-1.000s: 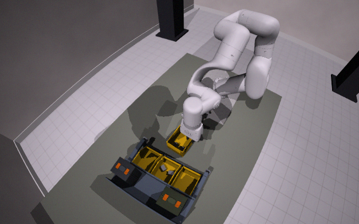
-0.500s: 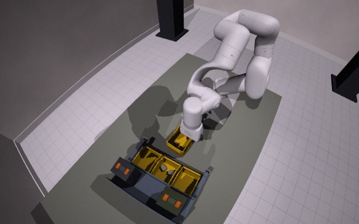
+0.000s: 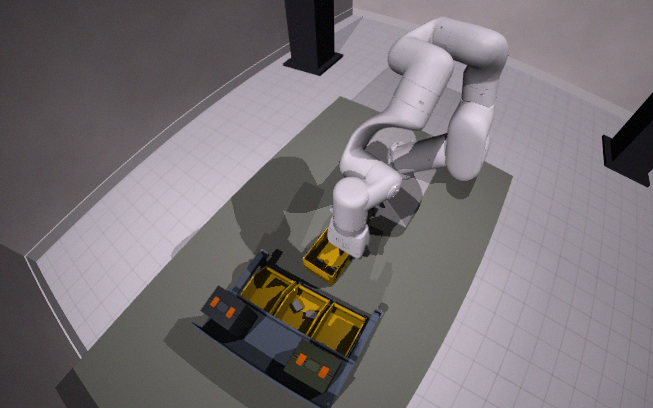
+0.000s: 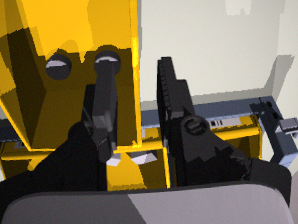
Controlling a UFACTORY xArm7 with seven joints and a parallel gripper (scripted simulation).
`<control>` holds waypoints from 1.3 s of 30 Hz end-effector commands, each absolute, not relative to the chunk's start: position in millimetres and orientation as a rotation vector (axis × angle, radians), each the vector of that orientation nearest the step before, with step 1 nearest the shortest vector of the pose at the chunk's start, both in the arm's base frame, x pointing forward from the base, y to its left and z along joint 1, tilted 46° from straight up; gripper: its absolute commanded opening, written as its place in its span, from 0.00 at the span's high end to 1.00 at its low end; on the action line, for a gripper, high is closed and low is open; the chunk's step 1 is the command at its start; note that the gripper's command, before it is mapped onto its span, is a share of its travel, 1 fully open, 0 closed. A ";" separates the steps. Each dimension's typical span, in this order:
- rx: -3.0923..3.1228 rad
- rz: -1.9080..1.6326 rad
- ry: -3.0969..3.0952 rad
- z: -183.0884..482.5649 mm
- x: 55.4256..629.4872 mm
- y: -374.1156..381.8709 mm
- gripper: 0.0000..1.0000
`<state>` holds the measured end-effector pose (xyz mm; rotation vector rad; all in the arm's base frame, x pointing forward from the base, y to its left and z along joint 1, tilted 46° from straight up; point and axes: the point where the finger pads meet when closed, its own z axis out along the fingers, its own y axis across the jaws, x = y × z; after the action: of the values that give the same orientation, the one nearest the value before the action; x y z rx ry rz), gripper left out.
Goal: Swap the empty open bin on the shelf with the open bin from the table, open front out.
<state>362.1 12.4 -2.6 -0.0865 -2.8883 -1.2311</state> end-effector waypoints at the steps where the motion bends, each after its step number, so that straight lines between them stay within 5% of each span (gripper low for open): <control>1: -0.089 -1.230 -2.892 -4.7 363.2 13.5 0.74; 39: -0.089 -1.230 -2.892 -29.4 364.1 39.2 0.74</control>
<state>362.9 40.3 -29.3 -0.0861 -2.8879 -1.2313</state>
